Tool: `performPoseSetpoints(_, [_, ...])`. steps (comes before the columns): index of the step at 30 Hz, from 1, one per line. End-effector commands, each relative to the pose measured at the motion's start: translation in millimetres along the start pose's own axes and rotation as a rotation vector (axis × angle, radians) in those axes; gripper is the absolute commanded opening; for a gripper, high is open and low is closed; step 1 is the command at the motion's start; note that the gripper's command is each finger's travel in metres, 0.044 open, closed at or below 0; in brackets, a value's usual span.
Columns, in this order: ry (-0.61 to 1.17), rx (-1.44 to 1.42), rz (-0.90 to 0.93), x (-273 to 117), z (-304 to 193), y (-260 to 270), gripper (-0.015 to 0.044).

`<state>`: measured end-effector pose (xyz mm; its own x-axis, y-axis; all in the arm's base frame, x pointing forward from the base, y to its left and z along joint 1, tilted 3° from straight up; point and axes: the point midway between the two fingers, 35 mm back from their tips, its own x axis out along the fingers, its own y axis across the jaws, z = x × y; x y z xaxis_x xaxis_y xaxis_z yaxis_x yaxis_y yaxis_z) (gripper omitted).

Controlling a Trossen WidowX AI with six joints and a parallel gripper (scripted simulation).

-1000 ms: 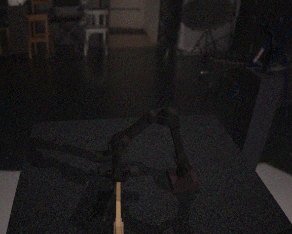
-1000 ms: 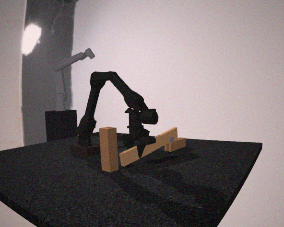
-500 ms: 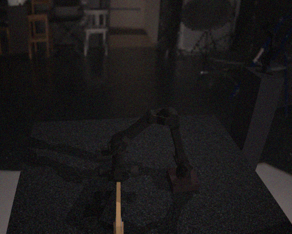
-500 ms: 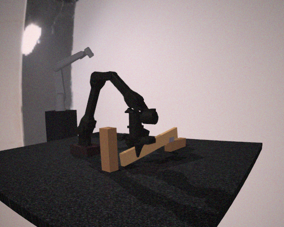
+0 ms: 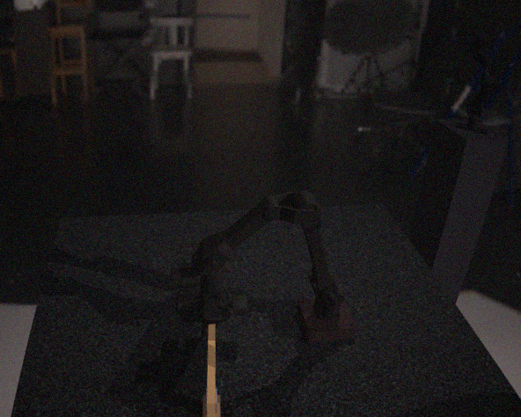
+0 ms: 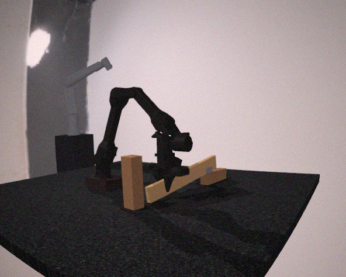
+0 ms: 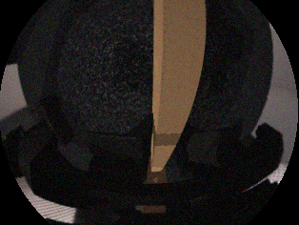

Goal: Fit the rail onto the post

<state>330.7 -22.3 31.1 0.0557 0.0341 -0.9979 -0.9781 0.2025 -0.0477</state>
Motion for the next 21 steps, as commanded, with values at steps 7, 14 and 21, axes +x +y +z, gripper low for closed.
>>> performPoseSetpoints(7, [-0.005, -0.002, -0.002, -6.3, 0.6, -1.2, 0.0000])
performPoseSetpoints(14, [-0.005, -0.002, -0.002, -9.8, 0.6, -2.4, 0.0000])
performPoseSetpoints(21, [-0.005, -0.002, -0.002, -13.3, 0.6, -3.4, 0.0000])
